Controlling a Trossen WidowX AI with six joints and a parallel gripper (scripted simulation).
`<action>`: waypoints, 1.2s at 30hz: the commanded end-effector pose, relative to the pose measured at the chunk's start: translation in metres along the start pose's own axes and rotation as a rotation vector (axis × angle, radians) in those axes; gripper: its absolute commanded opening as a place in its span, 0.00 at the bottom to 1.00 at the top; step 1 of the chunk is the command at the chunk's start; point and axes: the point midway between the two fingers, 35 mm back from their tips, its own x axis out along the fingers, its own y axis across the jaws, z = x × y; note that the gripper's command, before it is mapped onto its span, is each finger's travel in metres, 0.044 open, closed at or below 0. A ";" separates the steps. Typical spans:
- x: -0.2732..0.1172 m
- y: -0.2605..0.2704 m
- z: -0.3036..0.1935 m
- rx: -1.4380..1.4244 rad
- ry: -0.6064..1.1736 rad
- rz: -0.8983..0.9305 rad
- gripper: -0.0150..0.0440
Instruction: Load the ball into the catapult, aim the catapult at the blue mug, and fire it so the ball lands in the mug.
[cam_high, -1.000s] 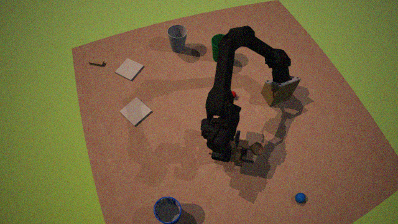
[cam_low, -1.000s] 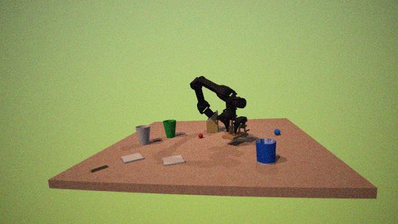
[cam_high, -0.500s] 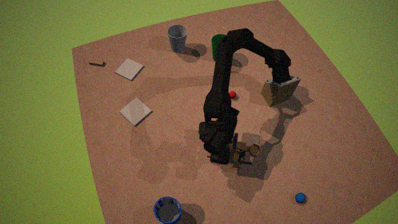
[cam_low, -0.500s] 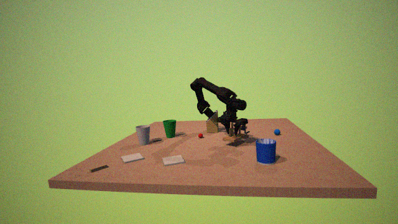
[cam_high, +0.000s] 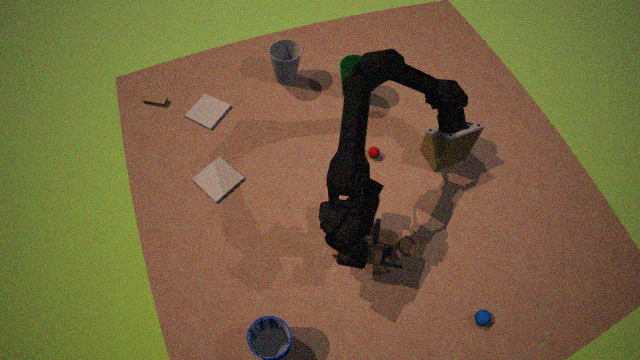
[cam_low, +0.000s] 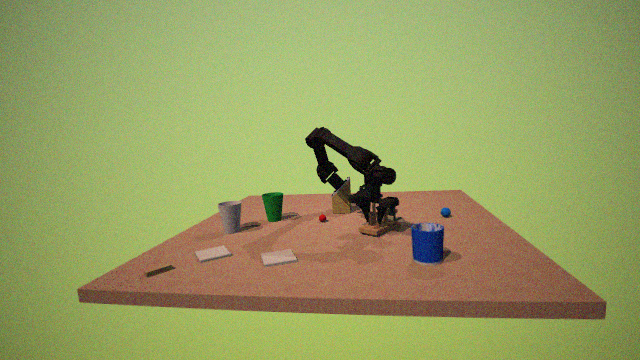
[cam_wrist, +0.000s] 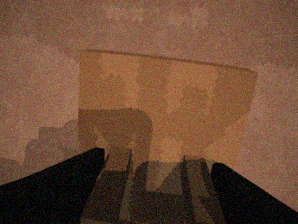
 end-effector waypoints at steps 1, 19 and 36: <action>0.004 0.001 -0.002 -0.011 -0.007 0.003 0.25; 0.006 0.000 0.000 0.001 -0.001 0.001 0.65; -0.084 0.004 -0.004 -0.016 -0.007 0.007 1.00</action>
